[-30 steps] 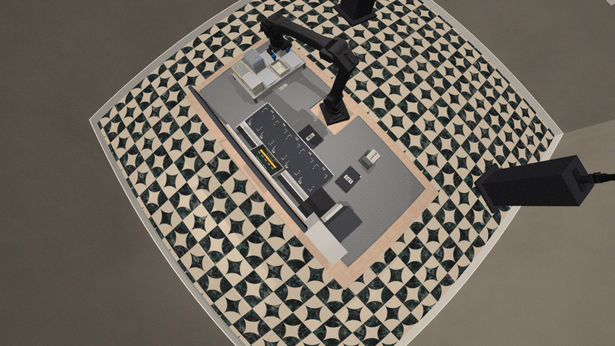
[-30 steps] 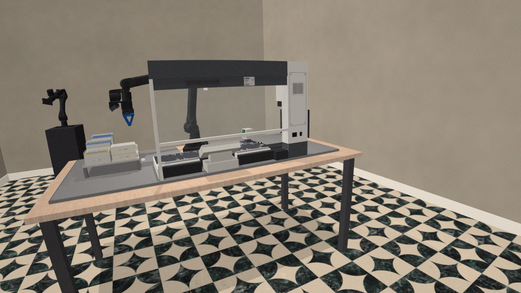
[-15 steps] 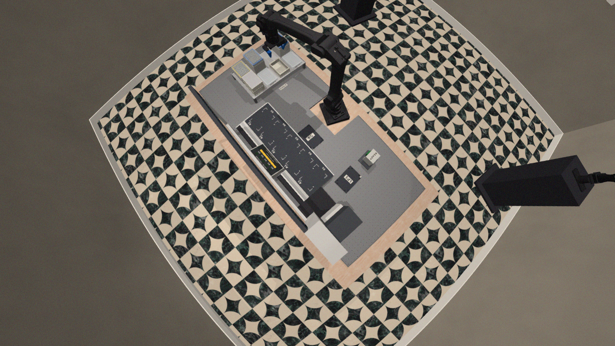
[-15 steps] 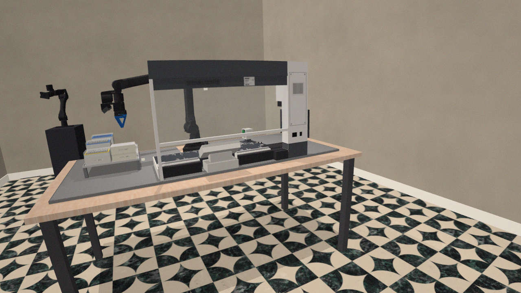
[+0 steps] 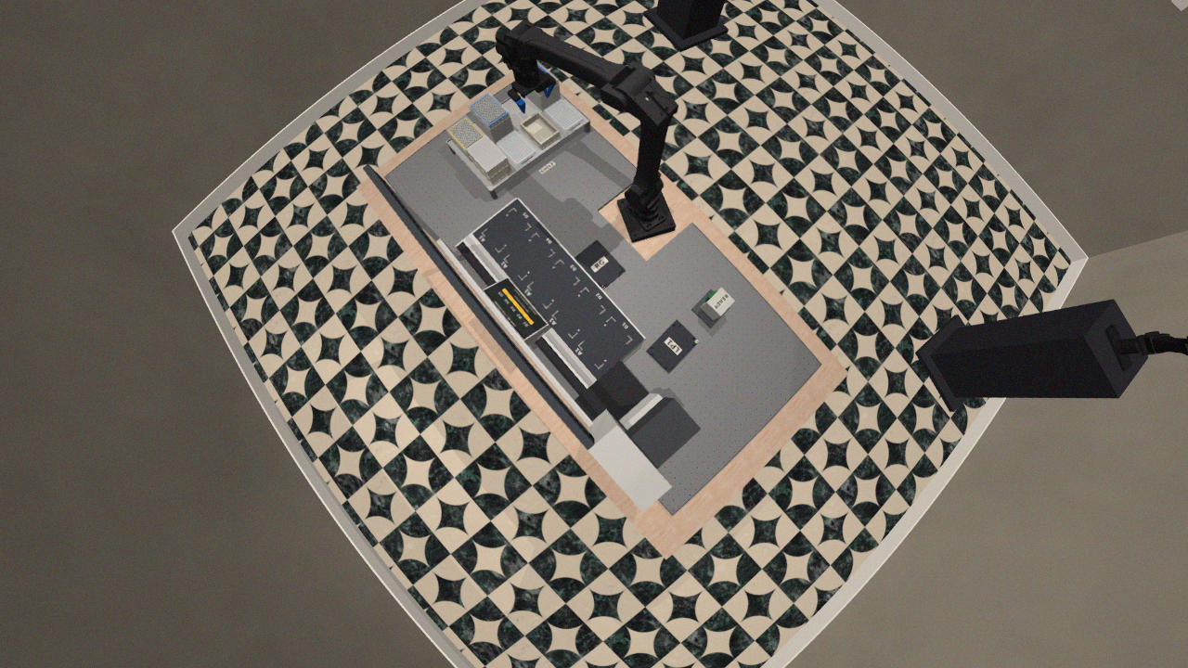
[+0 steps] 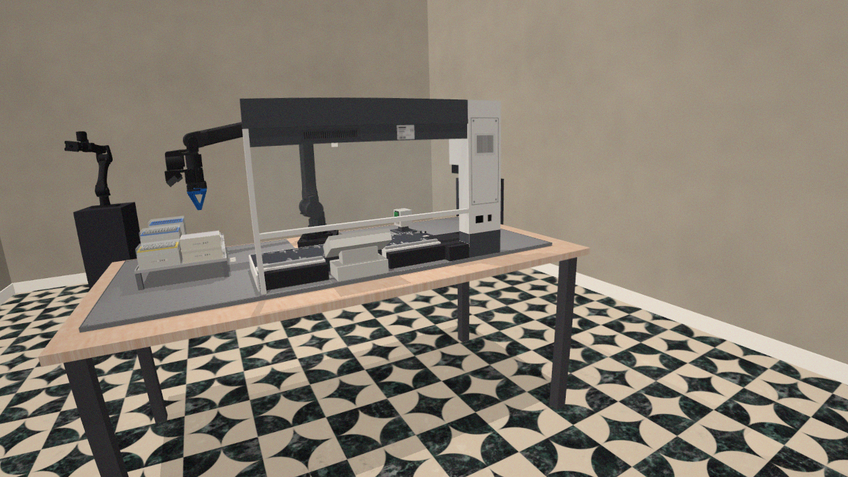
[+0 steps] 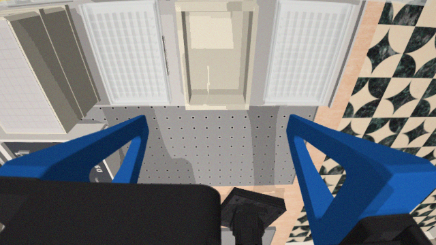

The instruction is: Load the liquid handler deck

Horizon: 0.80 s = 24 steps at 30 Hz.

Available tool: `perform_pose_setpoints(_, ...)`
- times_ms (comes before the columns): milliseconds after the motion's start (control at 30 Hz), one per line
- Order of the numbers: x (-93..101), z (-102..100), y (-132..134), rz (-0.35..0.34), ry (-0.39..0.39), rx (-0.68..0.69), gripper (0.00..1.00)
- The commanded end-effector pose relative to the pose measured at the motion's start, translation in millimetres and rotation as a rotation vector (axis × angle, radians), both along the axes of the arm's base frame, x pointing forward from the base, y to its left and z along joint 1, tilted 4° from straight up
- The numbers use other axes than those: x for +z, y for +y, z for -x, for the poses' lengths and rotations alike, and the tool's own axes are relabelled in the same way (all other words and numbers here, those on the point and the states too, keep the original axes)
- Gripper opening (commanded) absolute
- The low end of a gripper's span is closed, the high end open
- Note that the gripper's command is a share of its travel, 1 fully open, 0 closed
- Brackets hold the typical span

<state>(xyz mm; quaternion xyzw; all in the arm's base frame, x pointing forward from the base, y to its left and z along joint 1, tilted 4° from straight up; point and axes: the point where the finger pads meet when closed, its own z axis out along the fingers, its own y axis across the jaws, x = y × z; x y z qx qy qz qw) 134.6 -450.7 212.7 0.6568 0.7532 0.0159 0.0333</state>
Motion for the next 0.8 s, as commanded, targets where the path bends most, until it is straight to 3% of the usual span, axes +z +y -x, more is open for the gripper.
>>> perform_pose_setpoints(0,-4.9,-1,-8,0.013,-0.007,-0.005,1.00)
perform_pose_setpoints(67,-4.9,-1,-8,0.013,-0.007,-0.005,1.00)
perform_pose_setpoints(100,10.7,-5,-20,0.055,-0.019,-0.005,1.00)
perform_pose_setpoints(167,-9.9,-3,-7,0.013,-0.007,-0.005,1.00)
perform_pose_setpoints(567,-30.0,-9,-6,0.013,-0.007,0.002,1.00)
perform_pose_setpoints(633,-30.0,-9,-6,0.013,-0.007,0.002,1.00)
perform_pose_setpoints(667,-14.5,-13,-20,0.055,-0.019,0.004,1.00)
perform_pose_setpoints(767,-36.7,-10,-6,0.013,-0.007,0.002,1.00)
